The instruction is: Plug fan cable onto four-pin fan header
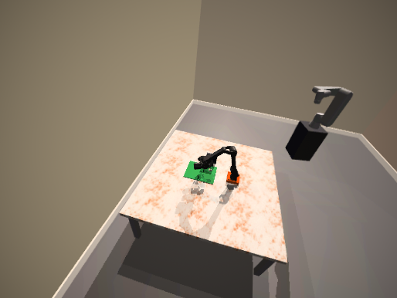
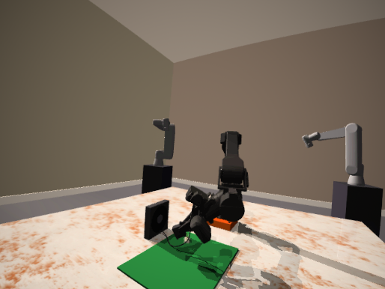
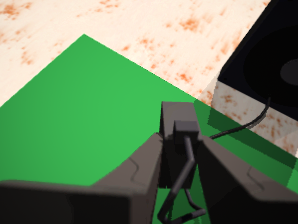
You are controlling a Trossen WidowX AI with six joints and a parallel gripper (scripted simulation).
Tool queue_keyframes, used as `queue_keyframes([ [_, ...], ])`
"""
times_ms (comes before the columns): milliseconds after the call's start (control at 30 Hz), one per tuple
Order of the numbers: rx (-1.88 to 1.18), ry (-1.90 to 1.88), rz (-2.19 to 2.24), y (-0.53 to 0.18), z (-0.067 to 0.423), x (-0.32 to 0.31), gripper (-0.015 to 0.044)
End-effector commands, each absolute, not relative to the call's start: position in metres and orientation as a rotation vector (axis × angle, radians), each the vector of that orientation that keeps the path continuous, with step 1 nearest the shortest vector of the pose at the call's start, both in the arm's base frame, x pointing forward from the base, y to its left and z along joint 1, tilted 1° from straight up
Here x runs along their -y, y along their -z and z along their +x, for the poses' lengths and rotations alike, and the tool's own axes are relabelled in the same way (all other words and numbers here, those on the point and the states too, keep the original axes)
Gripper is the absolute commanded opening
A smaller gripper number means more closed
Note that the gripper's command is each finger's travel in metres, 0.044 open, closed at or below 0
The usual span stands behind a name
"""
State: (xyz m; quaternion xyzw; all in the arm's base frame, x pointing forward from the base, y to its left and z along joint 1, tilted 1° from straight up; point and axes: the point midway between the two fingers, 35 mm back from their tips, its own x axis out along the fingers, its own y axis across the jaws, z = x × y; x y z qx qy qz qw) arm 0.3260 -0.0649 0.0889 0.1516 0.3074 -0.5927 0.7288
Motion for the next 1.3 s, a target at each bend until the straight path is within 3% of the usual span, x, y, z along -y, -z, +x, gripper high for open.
queue_keyframes([
  [0, -0.625, 1.311, 0.302, -0.088, 0.324, 0.064, 0.0],
  [1267, -0.163, 1.217, 0.131, -0.107, 0.318, 0.037, 0.0],
])
